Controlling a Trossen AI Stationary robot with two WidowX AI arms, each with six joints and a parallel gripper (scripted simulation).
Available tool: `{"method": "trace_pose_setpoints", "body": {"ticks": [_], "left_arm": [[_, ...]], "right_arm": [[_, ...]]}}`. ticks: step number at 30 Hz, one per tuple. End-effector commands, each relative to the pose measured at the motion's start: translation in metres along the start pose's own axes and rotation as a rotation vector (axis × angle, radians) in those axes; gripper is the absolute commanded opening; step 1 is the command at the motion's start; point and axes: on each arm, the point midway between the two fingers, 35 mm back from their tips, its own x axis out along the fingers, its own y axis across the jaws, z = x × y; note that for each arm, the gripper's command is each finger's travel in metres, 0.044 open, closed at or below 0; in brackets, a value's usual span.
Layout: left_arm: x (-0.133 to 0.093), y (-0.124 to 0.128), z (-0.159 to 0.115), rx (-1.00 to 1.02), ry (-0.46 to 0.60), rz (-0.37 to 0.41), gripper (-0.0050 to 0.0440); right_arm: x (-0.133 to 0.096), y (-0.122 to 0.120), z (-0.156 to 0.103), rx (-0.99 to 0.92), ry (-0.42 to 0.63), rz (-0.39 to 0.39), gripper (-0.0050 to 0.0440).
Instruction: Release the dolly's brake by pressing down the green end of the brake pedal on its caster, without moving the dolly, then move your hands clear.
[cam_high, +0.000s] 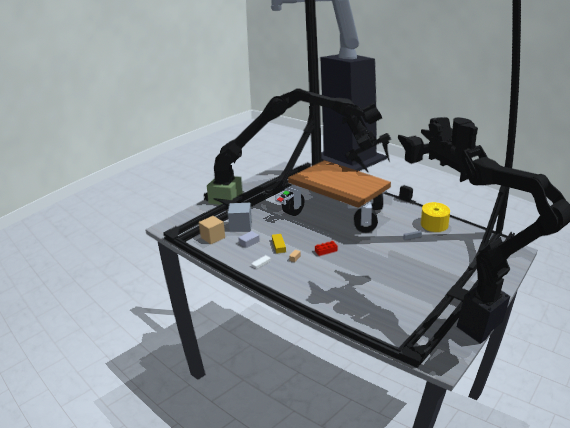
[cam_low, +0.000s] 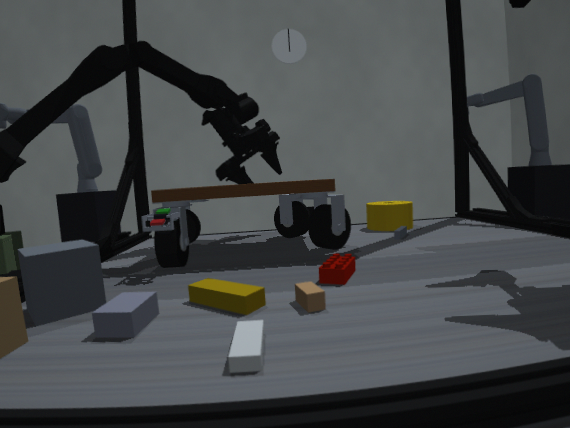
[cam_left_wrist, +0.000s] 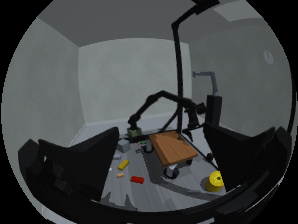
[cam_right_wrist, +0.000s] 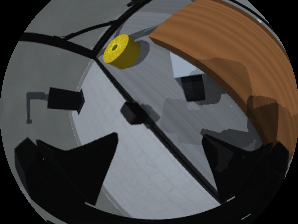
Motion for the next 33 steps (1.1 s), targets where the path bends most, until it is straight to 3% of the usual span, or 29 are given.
{"method": "trace_pose_setpoints", "body": {"ticks": [1, 17, 24, 32, 33], "left_arm": [[0.0, 0.0, 0.0, 0.0, 0.0, 0.0, 0.044], [0.0, 0.0, 0.0, 0.0, 0.0, 0.0, 0.044], [-0.01, 0.025, 0.014, -0.027, -0.006, 0.012, 0.044], [-0.037, 0.055, 0.028, -0.013, 0.007, 0.011, 0.044], [-0.037, 0.055, 0.028, -0.013, 0.007, 0.011, 0.044]], "right_arm": [[0.0, 0.0, 0.0, 0.0, 0.0, 0.0, 0.044], [0.0, 0.0, 0.0, 0.0, 0.0, 0.0, 0.044], [-0.016, -0.007, 0.038, -0.217, 0.025, -0.012, 0.0272], [-0.026, -0.052, 0.093, -0.643, 0.084, -0.109, 0.008], [-0.026, -0.052, 0.093, -0.643, 0.084, -0.109, 0.008]]}}
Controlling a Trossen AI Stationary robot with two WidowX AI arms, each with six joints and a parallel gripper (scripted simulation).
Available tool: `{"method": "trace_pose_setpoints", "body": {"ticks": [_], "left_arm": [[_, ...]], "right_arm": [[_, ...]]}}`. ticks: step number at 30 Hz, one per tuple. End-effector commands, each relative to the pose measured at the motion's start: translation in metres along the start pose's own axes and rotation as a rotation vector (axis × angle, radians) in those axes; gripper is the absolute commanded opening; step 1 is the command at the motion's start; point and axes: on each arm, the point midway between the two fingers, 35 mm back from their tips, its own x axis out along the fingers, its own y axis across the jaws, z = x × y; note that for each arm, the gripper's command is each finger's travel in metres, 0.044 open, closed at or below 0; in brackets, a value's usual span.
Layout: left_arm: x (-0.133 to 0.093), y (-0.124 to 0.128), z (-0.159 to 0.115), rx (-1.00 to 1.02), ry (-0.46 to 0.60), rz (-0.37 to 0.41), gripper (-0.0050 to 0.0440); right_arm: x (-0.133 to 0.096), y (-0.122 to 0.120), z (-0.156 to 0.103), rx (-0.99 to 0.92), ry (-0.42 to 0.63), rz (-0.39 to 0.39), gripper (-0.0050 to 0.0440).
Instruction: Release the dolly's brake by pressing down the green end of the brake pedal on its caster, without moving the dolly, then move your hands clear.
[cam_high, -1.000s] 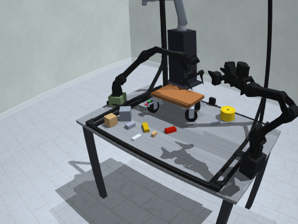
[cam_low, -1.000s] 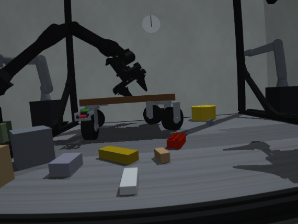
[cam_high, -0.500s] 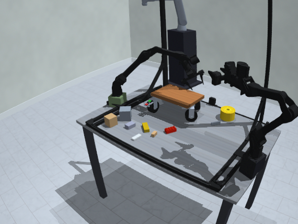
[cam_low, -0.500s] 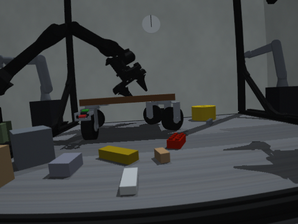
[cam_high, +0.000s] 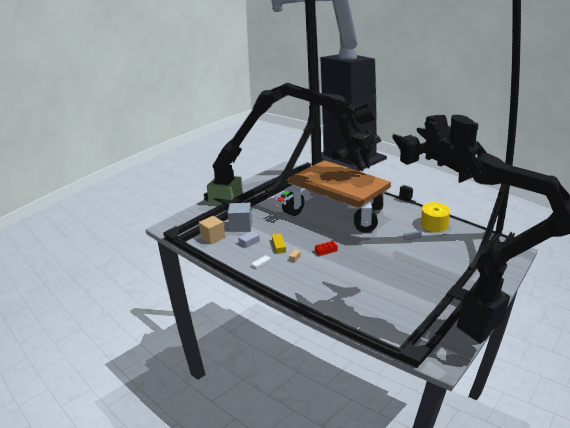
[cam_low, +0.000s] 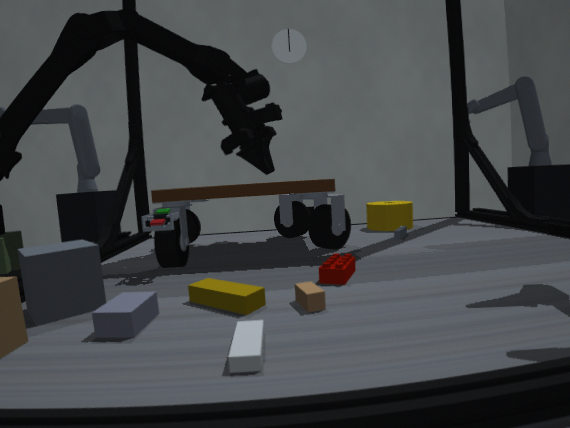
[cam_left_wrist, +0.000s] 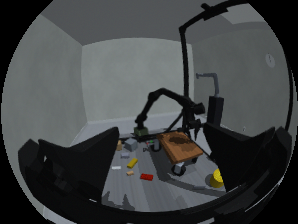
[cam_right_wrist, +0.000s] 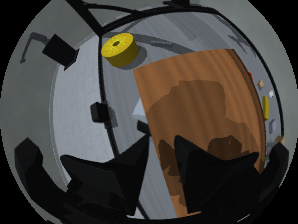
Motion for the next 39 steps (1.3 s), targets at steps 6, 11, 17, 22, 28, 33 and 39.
{"method": "trace_pose_setpoints", "body": {"ticks": [6, 11, 17, 22, 28, 33, 39], "left_arm": [[-0.028, 0.017, 0.014, 0.009, 0.01, -0.006, 0.044], [-0.047, 0.023, 0.02, 0.013, 0.018, -0.008, 0.044], [-0.066, 0.025, 0.026, 0.015, 0.025, -0.009, 0.044], [-0.084, 0.022, 0.031, 0.016, 0.031, -0.01, 0.044], [-0.103, 0.013, 0.036, 0.016, 0.037, -0.011, 0.044], [-0.116, 0.003, 0.04, 0.016, 0.041, -0.013, 0.044], [-0.124, -0.007, 0.042, 0.015, 0.043, -0.015, 0.044]], "right_arm": [[-0.012, -0.06, 0.009, -0.407, 0.092, -0.043, 0.0], [-0.019, -0.098, 0.011, -0.658, 0.161, -0.048, 0.0], [-0.027, -0.135, 0.008, -0.901, 0.233, -0.031, 0.0], [-0.036, -0.17, 0.002, -1.14, 0.304, 0.011, 0.0], [-0.048, -0.21, -0.012, -1.418, 0.381, 0.094, 0.0], [-0.058, -0.24, -0.027, -1.646, 0.432, 0.189, 0.0], [-0.066, -0.262, -0.041, -1.852, 0.457, 0.29, 0.0]]}}
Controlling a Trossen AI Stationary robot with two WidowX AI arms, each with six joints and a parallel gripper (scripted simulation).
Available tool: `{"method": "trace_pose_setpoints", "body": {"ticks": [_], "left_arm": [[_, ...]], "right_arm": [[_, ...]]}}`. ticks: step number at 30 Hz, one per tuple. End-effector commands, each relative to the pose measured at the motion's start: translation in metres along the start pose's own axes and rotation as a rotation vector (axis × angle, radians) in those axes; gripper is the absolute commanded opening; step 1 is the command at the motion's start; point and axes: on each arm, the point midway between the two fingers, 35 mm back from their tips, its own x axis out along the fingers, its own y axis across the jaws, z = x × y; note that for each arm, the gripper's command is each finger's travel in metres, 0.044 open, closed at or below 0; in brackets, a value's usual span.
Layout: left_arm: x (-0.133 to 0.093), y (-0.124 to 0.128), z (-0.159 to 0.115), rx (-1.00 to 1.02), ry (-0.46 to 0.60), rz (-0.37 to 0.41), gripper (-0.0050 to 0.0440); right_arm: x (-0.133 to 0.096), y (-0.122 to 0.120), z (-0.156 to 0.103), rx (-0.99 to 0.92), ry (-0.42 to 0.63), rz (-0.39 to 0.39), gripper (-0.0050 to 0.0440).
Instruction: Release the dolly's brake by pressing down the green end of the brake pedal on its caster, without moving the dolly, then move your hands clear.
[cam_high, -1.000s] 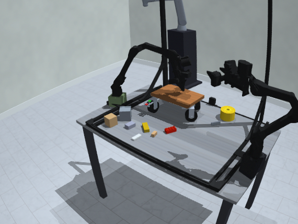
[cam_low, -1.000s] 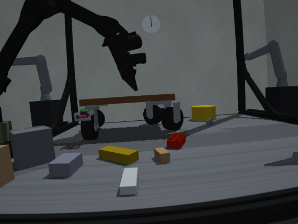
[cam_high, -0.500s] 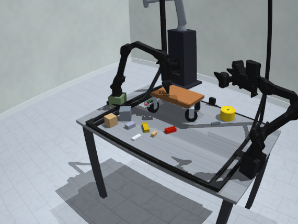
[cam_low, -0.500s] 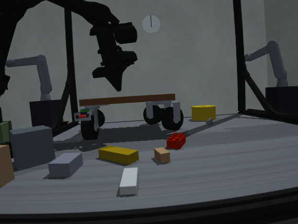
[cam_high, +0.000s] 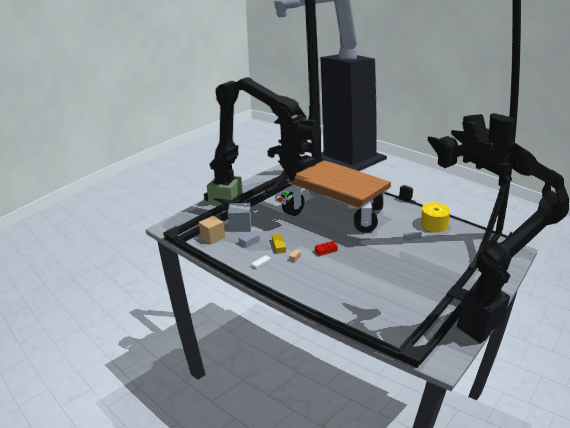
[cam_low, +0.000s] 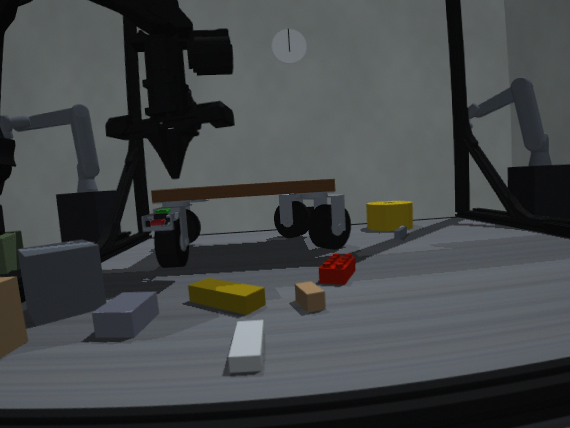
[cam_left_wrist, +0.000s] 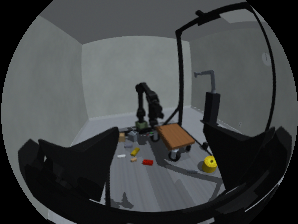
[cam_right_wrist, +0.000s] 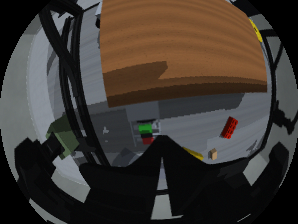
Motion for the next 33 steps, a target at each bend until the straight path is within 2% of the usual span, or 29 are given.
{"method": "trace_pose_setpoints", "body": {"ticks": [1, 25, 33], "left_arm": [[-0.0055, -0.0093, 0.0028, 0.01, -0.001, -0.003, 0.044], [-0.0058, -0.0099, 0.0029, 0.01, -0.001, -0.003, 0.044], [-0.0058, -0.0099, 0.0029, 0.01, -0.001, -0.003, 0.044]], "right_arm": [[-0.0001, 0.0159, -0.0133, -0.136, -0.012, 0.03, 0.0], [0.0, 0.017, -0.0143, -0.146, -0.013, 0.033, 0.0], [0.007, 0.0169, -0.0141, -0.146, -0.013, 0.033, 0.0]]}}
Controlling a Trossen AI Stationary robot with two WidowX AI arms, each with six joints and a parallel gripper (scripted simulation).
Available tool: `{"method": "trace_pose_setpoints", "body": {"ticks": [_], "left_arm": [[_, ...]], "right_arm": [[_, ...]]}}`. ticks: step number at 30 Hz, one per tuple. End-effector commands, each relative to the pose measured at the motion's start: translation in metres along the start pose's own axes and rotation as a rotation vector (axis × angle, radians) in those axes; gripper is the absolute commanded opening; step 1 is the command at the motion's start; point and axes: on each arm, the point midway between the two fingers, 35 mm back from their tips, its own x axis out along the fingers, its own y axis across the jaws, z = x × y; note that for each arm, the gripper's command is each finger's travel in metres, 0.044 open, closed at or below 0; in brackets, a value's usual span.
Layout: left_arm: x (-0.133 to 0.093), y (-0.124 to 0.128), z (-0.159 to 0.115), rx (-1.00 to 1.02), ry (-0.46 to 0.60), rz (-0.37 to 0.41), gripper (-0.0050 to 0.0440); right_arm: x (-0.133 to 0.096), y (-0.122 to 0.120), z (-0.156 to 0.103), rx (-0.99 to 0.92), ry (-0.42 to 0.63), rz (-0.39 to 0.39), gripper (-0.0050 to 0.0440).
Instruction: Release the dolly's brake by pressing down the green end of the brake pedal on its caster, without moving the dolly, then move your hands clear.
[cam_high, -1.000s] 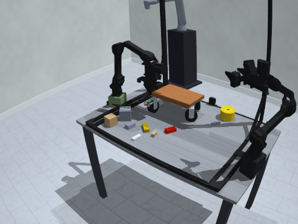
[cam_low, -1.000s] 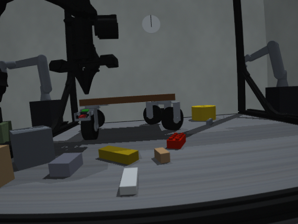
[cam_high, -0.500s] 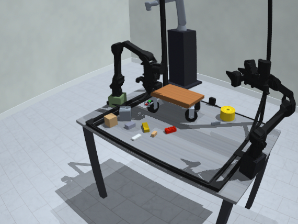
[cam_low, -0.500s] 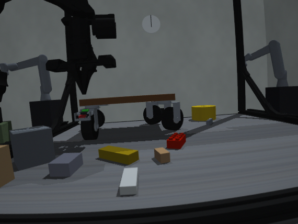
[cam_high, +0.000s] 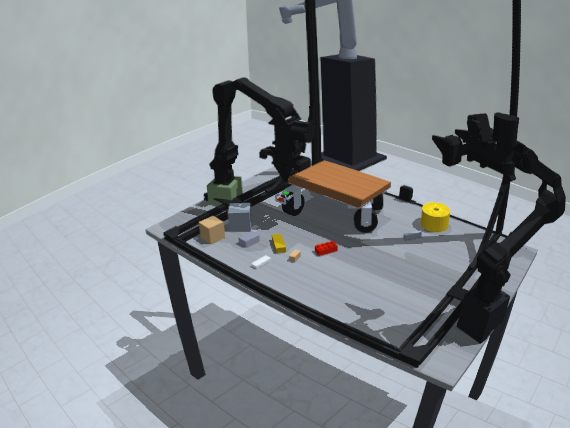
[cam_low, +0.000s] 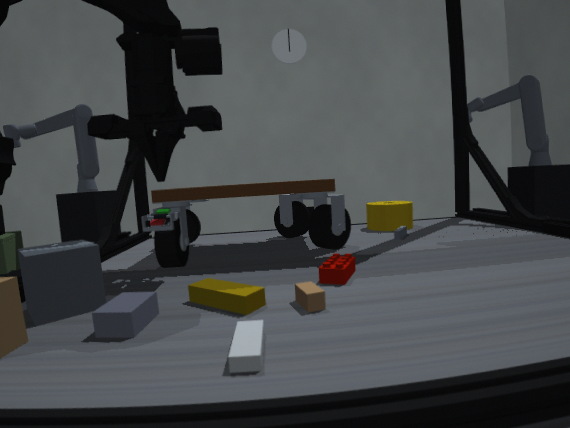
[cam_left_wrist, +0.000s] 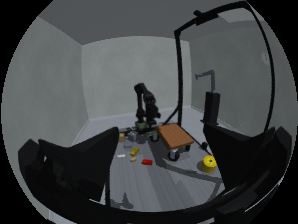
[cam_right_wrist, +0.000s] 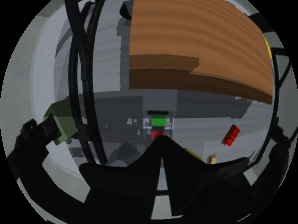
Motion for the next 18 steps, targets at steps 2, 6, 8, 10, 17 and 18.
{"method": "trace_pose_setpoints", "body": {"ticks": [2, 6, 8, 10, 17, 18], "left_arm": [[0.0, -0.001, 0.0, 0.001, 0.0, -0.005, 0.044], [0.0, -0.001, 0.0, 0.001, 0.0, -0.005, 0.044], [0.0, -0.001, 0.0, 0.001, 0.0, -0.005, 0.044], [0.0, -0.001, 0.0, 0.001, 0.0, -0.005, 0.044], [0.0, -0.001, 0.0, 0.001, 0.0, -0.005, 0.044], [0.0, -0.001, 0.0, 0.001, 0.0, -0.005, 0.044]], "right_arm": [[0.008, 0.001, 0.001, -0.002, -0.003, 0.004, 0.0], [0.014, 0.001, 0.001, -0.002, -0.003, 0.004, 0.0], [0.017, 0.001, 0.001, -0.002, -0.003, 0.004, 0.0], [0.02, 0.001, 0.001, -0.002, -0.003, 0.004, 0.0], [0.027, 0.001, 0.001, -0.002, -0.003, 0.004, 0.0], [0.027, 0.001, 0.001, -0.002, -0.003, 0.004, 0.0]]}}
